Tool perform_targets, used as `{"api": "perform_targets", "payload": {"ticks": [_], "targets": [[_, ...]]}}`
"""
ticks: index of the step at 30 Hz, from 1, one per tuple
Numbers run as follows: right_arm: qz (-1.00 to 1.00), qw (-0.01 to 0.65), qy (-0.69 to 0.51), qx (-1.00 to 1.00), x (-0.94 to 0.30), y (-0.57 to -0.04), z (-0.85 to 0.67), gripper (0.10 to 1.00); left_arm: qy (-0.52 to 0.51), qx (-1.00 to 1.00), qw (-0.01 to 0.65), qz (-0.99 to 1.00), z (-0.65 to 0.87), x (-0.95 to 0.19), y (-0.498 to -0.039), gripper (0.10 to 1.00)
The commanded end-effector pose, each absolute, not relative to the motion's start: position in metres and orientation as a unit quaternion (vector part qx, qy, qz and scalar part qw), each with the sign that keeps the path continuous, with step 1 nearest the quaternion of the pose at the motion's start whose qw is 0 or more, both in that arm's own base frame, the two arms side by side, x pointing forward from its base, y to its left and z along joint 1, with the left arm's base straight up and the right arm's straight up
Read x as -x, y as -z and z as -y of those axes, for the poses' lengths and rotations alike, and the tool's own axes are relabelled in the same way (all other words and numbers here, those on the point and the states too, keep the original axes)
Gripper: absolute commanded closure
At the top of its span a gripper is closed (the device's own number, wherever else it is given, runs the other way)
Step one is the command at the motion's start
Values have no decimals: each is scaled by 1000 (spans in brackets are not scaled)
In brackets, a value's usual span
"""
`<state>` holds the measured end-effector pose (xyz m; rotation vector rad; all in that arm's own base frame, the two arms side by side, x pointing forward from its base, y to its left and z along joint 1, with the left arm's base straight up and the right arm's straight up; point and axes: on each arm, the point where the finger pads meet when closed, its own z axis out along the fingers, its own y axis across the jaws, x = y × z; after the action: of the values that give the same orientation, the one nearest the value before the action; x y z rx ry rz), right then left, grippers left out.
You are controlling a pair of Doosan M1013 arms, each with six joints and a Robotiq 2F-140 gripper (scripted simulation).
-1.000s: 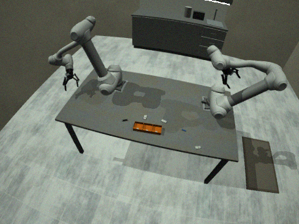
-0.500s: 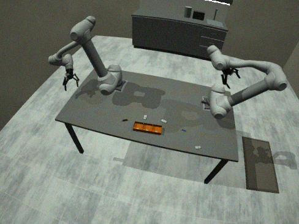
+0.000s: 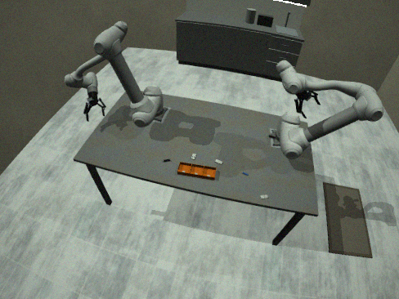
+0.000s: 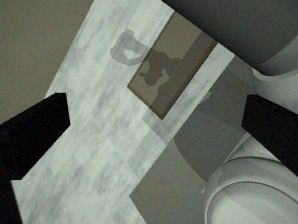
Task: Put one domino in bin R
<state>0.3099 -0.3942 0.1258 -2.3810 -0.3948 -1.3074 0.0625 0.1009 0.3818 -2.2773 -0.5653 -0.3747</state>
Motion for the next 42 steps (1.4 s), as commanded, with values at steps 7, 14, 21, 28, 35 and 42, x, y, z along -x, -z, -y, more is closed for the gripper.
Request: {"api": "perform_targets", "payload": {"ticks": [7, 14, 21, 28, 35, 42], "targets": [[141, 196, 467, 850, -310, -126, 395, 98, 136, 895, 367, 215, -96, -60, -378, 98], [141, 196, 467, 850, -310, -126, 395, 98, 128, 899, 362, 209, -93, -57, -375, 98], [141, 196, 467, 850, -310, -126, 395, 98, 113, 907, 352, 200, -86, -52, -369, 98], [141, 196, 467, 850, -310, -126, 395, 98, 95, 916, 340, 189, -78, -46, -362, 98], [141, 196, 467, 850, -310, -126, 395, 98, 79, 924, 329, 180, -71, -40, -357, 98], [141, 196, 467, 850, -310, -126, 395, 98, 54, 934, 311, 165, -59, -30, -349, 98]]}}
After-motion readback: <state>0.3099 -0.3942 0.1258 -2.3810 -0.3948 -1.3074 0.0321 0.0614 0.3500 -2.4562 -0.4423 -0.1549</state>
